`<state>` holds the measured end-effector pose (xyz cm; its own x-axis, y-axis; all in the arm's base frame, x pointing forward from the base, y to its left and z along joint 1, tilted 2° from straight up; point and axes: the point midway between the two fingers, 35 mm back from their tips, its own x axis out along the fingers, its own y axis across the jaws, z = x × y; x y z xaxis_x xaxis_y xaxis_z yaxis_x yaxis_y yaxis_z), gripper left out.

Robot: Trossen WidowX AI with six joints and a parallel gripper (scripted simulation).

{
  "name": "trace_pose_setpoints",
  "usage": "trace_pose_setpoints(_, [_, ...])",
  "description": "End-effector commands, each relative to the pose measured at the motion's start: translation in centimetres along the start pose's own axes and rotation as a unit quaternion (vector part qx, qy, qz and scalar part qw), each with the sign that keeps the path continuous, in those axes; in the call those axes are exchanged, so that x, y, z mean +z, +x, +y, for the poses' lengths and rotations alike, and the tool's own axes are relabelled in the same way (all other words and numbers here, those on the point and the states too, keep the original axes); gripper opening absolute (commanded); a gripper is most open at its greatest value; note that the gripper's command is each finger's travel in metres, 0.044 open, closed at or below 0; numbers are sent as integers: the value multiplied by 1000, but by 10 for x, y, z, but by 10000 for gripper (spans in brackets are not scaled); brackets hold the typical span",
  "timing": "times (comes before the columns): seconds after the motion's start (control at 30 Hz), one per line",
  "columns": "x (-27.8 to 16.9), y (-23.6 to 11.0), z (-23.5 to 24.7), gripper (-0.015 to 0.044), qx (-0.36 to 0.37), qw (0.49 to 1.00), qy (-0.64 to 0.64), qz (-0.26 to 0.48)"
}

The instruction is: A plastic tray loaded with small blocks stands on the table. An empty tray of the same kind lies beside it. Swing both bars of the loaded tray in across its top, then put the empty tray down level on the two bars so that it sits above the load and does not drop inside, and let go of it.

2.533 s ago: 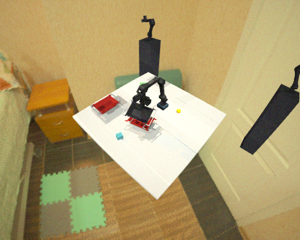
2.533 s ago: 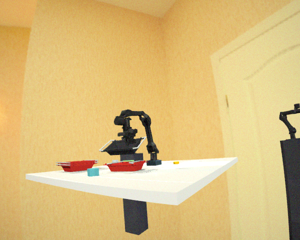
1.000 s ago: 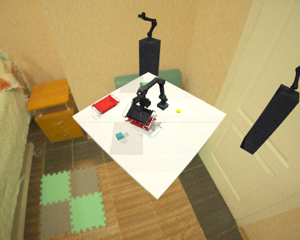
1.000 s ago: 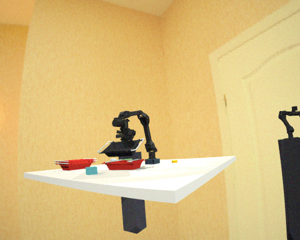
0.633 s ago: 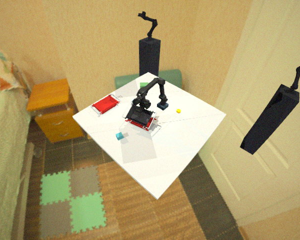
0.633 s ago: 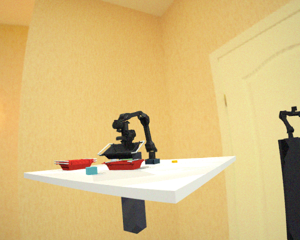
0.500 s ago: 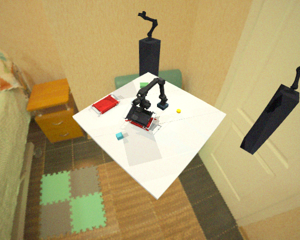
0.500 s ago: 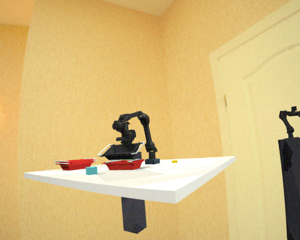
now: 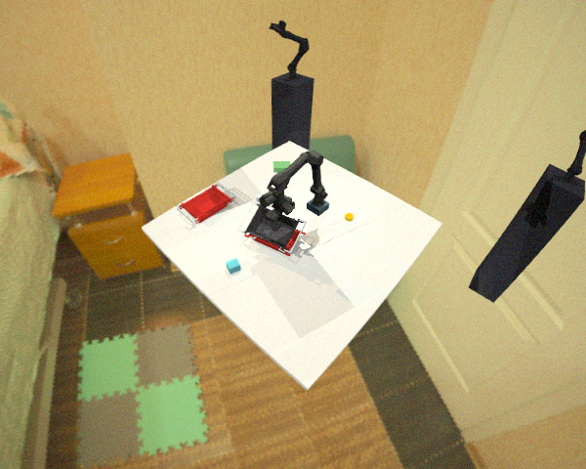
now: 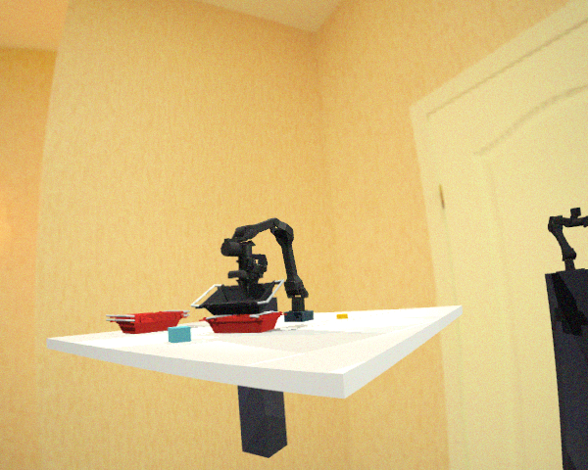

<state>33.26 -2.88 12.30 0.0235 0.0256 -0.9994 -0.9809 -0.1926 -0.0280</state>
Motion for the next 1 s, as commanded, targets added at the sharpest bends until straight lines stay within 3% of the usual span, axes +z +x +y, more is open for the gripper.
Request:
trace_pose_setpoints(0.0, [0, 2, 3, 0, 1, 1000, -2, 0])
trace_pose_setpoints(0.97, [0, 14, 14, 0, 1, 1000, -2, 0])
